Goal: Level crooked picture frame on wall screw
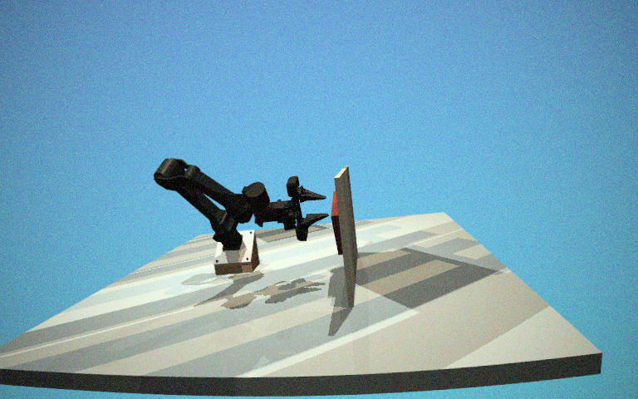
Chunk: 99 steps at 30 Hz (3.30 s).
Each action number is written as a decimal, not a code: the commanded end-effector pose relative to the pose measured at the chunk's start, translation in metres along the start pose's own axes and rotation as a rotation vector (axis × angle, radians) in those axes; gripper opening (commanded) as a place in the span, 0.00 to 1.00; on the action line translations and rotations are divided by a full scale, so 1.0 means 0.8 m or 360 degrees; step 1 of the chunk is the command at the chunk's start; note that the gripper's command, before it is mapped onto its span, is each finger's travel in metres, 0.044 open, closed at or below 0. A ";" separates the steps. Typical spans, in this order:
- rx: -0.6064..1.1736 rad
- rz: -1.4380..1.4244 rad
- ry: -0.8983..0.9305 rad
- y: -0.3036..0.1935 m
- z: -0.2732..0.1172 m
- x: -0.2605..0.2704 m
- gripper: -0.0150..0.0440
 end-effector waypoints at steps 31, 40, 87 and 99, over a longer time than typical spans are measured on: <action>-0.0015 -0.0012 0.0005 0.002 0.040 0.001 0.69; -0.0015 -0.0012 0.0005 0.002 0.040 0.001 0.69; -0.0015 -0.0012 0.0005 0.003 0.040 0.004 0.25; -0.0015 -0.0012 0.0005 0.004 0.040 0.009 0.25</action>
Point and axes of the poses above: the point midway between the two fingers, 35 mm back from their tips, its own z axis out along the fingers, its own x axis across the jaws, y = z × x, the point moved 1 cm from there along -z, back along the fingers, and after that the axes turned 12 degrees about -z, right-handed, at the moved point
